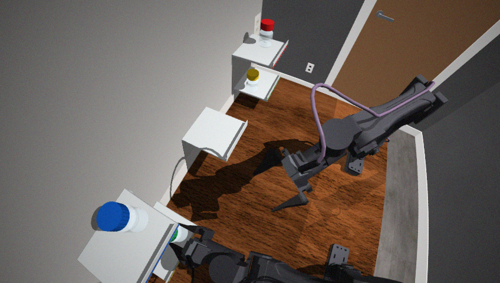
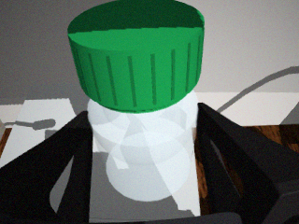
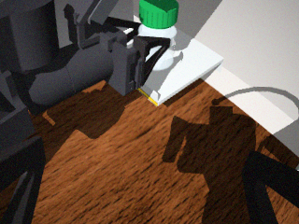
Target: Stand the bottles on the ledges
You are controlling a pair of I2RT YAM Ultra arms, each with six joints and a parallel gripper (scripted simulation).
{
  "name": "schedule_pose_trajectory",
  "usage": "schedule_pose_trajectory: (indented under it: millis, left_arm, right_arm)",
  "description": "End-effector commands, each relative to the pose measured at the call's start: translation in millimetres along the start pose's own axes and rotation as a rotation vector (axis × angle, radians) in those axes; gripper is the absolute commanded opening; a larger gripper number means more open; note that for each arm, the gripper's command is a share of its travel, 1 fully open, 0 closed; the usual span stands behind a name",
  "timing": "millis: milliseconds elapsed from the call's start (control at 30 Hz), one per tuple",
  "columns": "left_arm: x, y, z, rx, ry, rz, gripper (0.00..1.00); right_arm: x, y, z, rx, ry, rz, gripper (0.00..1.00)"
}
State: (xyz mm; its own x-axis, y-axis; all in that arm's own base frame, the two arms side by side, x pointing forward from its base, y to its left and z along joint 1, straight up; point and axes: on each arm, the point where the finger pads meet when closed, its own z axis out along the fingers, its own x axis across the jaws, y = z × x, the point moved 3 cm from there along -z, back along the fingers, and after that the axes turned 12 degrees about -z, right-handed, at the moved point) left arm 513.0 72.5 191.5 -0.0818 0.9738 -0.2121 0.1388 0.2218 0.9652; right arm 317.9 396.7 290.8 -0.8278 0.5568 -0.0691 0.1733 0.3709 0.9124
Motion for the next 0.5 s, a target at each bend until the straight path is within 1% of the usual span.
schedule_pose_trajectory:
  millis: [0,167,467]
  left_arm:
    - [0,21,-8,-0.059,-0.010,0.010,0.50]
    - [3,12,-14,-0.027,0.000,0.005,0.50]
    - [4,10,-28,-0.031,0.000,0.005,0.50]
  right_arm:
    - [-6,10,-5,-0.015,-0.019,0.003,1.00]
    - [-6,10,-5,-0.015,-0.019,0.003,1.00]
    - [-6,10,-5,-0.015,-0.019,0.003,1.00]
